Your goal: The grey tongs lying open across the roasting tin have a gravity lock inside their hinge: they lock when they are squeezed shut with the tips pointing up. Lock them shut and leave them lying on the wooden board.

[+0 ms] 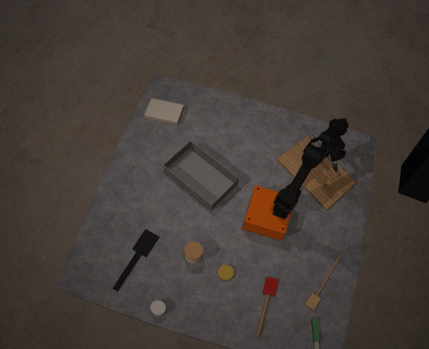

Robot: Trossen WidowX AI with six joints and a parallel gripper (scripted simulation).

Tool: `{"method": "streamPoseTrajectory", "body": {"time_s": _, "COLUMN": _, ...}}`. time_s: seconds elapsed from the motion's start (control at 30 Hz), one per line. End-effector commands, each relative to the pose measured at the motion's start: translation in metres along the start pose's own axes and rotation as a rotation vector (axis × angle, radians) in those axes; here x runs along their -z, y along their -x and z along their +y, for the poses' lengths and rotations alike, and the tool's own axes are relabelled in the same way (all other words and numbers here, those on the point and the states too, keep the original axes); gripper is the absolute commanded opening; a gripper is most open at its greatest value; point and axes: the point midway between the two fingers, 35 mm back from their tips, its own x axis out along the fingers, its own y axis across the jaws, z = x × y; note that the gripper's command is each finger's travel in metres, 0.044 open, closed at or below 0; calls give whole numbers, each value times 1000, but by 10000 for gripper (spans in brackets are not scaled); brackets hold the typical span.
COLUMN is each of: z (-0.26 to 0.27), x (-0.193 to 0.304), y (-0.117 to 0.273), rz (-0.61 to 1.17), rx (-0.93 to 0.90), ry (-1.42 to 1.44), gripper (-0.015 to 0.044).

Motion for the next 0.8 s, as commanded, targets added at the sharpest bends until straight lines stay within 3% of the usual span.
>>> {"method": "streamPoseTrajectory", "body": {"time_s": 0.0, "z": 1, "x": -6, "y": 4, "rz": 2, "rx": -12, "ry": -31, "gripper": -150}}
{"method": "streamPoseTrajectory", "body": {"time_s": 0.23, "z": -2, "x": -8, "y": -1, "rz": 67, "rx": 31, "ry": -13, "gripper": -150}}
{"method": "streamPoseTrajectory", "body": {"time_s": 0.77, "z": -16, "x": -13, "y": -8, "rz": 592, "rx": 182, "ry": 32, "gripper": -150}}
